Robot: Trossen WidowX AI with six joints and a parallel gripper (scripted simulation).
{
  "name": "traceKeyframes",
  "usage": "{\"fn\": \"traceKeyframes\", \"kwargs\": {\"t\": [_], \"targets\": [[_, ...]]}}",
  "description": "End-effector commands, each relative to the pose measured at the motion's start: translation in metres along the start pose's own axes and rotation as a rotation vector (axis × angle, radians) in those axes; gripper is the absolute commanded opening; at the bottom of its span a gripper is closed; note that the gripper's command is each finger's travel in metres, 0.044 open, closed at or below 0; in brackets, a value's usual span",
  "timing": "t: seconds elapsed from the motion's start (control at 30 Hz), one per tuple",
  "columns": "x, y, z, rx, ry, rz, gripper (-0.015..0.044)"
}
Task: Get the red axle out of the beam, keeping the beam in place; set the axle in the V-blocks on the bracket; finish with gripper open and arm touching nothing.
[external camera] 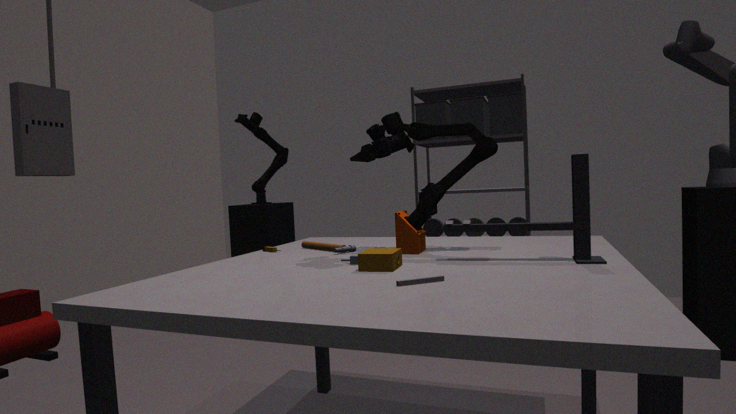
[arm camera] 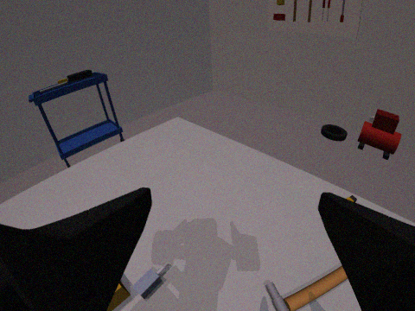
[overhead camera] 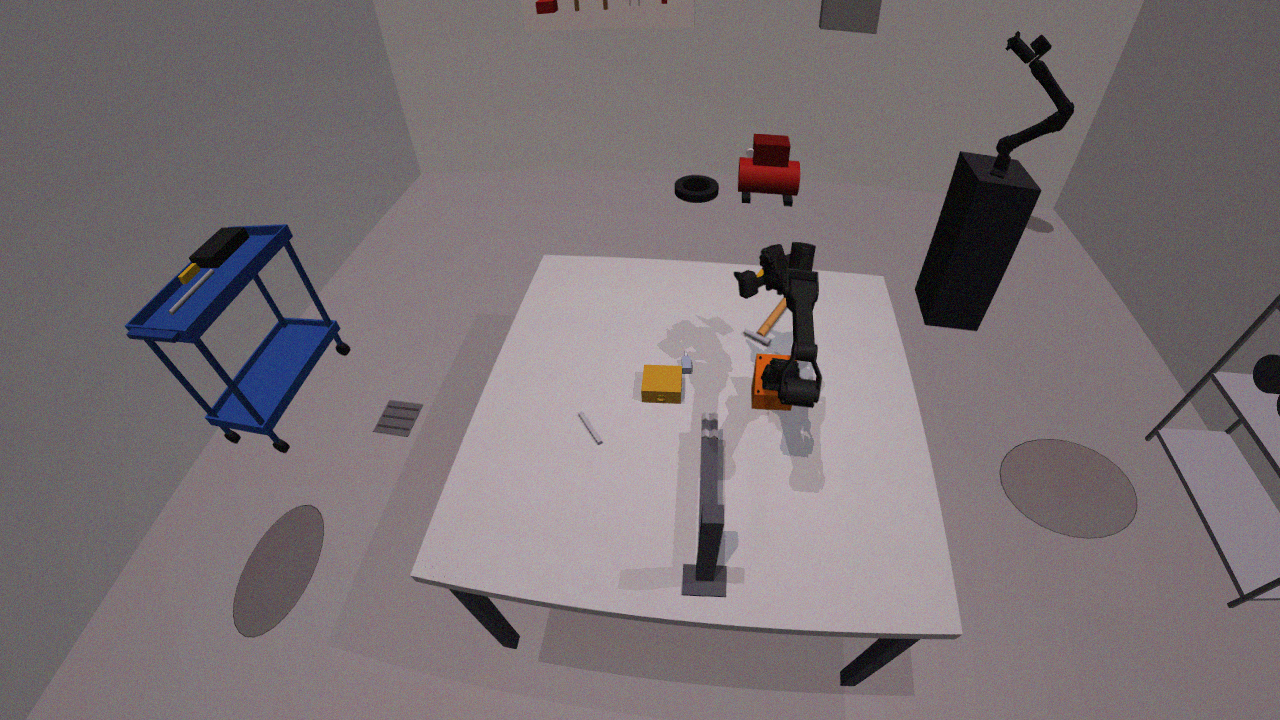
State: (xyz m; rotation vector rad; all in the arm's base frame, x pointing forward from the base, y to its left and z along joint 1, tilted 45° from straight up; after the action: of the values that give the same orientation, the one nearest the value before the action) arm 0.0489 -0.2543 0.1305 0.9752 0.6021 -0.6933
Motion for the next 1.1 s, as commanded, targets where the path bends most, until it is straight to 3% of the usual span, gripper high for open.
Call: {"fn": "traceKeyframes", "kwargs": {"t": [0.0,0.27,0.53,1.07], "targets": [[0.045,0.024,-0.003,0.121,0.24,0.041,0.044],[0.132,0.084,-0.043,0.331,0.734,-0.074,0.044],[0.201,0.138,-0.123,0.466,1.132,-0.479,0.044],[0.216,0.136,-0.165,0.472,1.157,-0.524,0.044]]}}
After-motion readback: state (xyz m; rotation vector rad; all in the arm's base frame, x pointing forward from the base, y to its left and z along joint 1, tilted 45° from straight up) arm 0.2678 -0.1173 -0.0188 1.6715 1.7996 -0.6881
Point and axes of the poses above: the point midway between the two fingers, 35 mm back from their tips, its own x axis out along the fingers, its own y axis across the jaws, z = x × y, the point moved 8 cm from there along -x, back along the fingers, and after that the axes turned 7 degrees about x, right-handed, at the moved point
